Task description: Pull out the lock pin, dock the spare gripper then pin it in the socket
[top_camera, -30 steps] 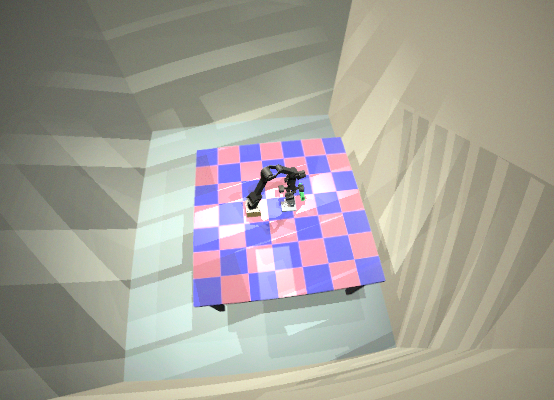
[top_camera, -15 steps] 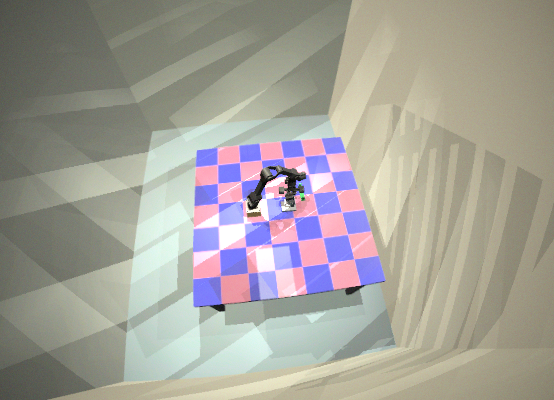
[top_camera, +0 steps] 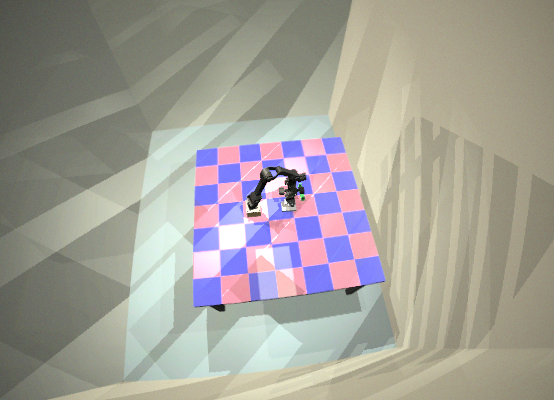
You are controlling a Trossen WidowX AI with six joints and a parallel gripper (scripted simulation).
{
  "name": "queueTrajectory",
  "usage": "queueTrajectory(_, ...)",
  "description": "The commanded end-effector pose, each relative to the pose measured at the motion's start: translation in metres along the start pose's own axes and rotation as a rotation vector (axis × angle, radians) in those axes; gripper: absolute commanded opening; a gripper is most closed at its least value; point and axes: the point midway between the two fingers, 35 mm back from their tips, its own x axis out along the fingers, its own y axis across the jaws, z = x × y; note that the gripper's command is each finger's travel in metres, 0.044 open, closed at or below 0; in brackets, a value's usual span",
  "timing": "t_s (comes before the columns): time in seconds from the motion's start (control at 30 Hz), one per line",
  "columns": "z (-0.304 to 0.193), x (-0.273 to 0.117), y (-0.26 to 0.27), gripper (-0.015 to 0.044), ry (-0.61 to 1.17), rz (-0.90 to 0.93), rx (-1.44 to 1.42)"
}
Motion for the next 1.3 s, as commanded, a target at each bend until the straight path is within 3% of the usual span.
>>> queueTrajectory(0.0,0.000,0.000,0.000,0.0131,0.001,0.000,0.001)
queueTrajectory(0.1,0.000,0.000,0.000,0.0200,0.001,0.000,0.001)
queueTrajectory(1.27,0.031,-0.066,0.006,0.0200,0.019,0.013,-0.022)
